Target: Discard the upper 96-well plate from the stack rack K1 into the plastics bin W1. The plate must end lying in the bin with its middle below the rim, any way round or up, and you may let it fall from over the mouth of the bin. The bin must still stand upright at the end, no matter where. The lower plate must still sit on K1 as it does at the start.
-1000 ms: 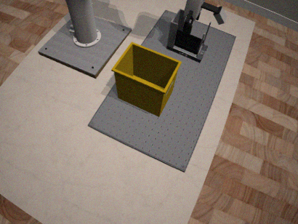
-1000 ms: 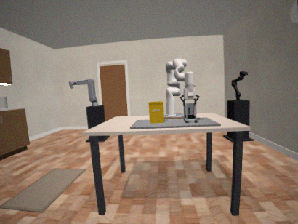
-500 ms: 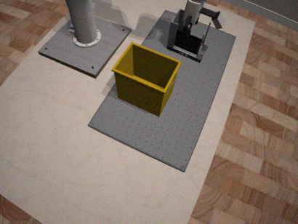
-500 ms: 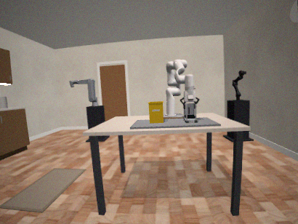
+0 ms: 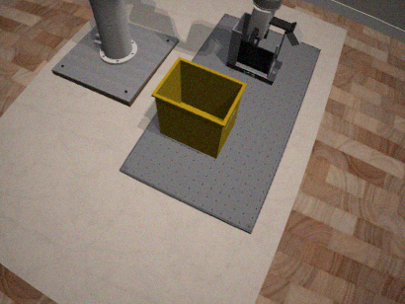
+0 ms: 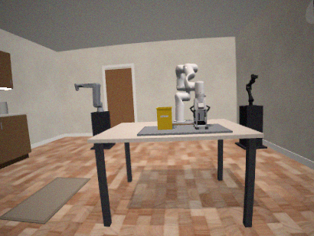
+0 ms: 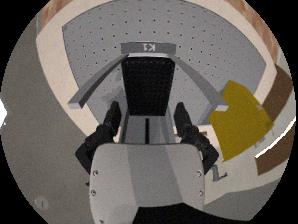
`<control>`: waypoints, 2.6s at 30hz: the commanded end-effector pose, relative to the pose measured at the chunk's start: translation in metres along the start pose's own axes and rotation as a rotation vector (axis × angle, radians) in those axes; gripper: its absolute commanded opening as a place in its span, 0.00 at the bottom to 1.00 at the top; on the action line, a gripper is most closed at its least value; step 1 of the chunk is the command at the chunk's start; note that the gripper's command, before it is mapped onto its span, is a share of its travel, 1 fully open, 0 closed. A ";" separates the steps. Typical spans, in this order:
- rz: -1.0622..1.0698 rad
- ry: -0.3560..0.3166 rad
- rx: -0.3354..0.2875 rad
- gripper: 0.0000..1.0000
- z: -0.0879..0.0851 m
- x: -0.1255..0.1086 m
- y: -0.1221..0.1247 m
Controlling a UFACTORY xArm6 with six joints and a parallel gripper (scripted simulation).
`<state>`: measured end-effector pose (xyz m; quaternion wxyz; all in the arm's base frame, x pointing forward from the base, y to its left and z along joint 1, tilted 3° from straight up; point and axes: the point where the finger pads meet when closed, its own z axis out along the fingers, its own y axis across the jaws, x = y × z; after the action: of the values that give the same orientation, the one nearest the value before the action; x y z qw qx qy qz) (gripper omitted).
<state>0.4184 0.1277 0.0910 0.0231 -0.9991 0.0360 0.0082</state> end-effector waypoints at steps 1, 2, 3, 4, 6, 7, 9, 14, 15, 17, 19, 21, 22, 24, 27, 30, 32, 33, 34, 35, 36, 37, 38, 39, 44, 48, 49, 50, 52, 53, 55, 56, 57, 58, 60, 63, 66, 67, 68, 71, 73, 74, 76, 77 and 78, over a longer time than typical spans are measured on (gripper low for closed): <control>0.000 0.005 0.002 1.00 0.004 0.002 -0.001; 0.000 0.005 0.002 1.00 0.006 0.002 -0.001; 0.000 0.005 0.002 1.00 0.007 0.002 -0.001; 0.000 0.005 0.002 1.00 0.009 0.002 -0.001; 0.000 0.005 0.002 1.00 0.012 0.002 -0.001; 0.000 0.005 0.002 1.00 0.014 0.002 -0.001; 0.000 0.005 0.002 1.00 0.017 0.002 -0.001; 0.000 0.005 0.002 1.00 0.023 0.002 -0.001; 0.000 0.005 0.002 1.00 0.023 0.002 -0.001; 0.000 0.005 0.002 1.00 0.023 0.002 -0.001; 0.000 0.005 0.002 1.00 0.023 0.002 -0.001; 0.000 0.005 0.002 1.00 0.023 0.002 -0.001; 0.000 0.005 0.002 1.00 0.023 0.002 -0.001; 0.000 0.005 0.002 1.00 0.023 0.002 -0.001; 0.000 0.005 0.002 1.00 0.024 0.002 -0.001; 0.000 0.005 0.002 1.00 0.026 0.002 -0.001; 0.000 0.005 0.002 1.00 0.027 0.002 -0.001; 0.000 0.005 0.002 1.00 0.027 0.002 -0.001; 0.000 0.005 0.002 1.00 0.027 0.002 -0.001; 0.000 0.005 0.002 1.00 0.028 0.002 -0.001; 0.000 0.005 0.002 1.00 0.028 0.002 -0.001; 0.000 0.005 0.002 1.00 0.029 0.002 -0.001; 0.000 0.005 0.002 1.00 0.030 0.002 -0.001; 0.000 0.005 0.002 1.00 0.030 0.002 -0.001; 0.000 0.005 0.002 1.00 0.034 0.002 -0.001; 0.000 0.005 0.002 1.00 0.036 0.002 -0.001; 0.000 0.004 0.002 1.00 0.037 0.002 -0.001; 0.000 0.004 0.002 1.00 0.037 0.002 -0.001; 0.000 0.004 0.002 1.00 0.038 0.002 -0.001; 0.000 0.004 0.002 1.00 0.038 0.002 -0.001; 0.000 0.004 0.002 1.00 0.040 0.002 -0.001; 0.000 0.004 0.002 1.00 0.040 0.002 -0.001; 0.000 0.004 0.002 1.00 0.041 0.002 -0.001; 0.000 0.004 0.002 1.00 0.042 0.002 -0.001; 0.000 0.004 0.002 1.00 0.043 0.002 -0.001; 0.000 0.004 0.002 1.00 0.043 0.002 -0.001; 0.000 0.004 0.002 1.00 0.043 0.002 -0.001; 0.000 0.004 0.002 1.00 0.043 0.002 -0.001; 0.000 0.004 0.002 1.00 0.043 0.002 -0.001; 0.000 0.004 0.002 1.00 0.043 0.002 -0.001; 0.000 0.004 0.002 1.00 0.043 0.002 -0.001; 0.000 0.005 0.002 1.00 0.043 0.002 -0.001; 0.000 0.005 0.002 1.00 0.043 0.002 -0.001; 0.000 0.005 0.002 1.00 0.043 0.002 -0.001; 0.000 0.005 0.002 1.00 0.043 0.002 -0.001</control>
<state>0.4181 0.1299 0.0466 0.0232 -0.9991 0.0360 0.0079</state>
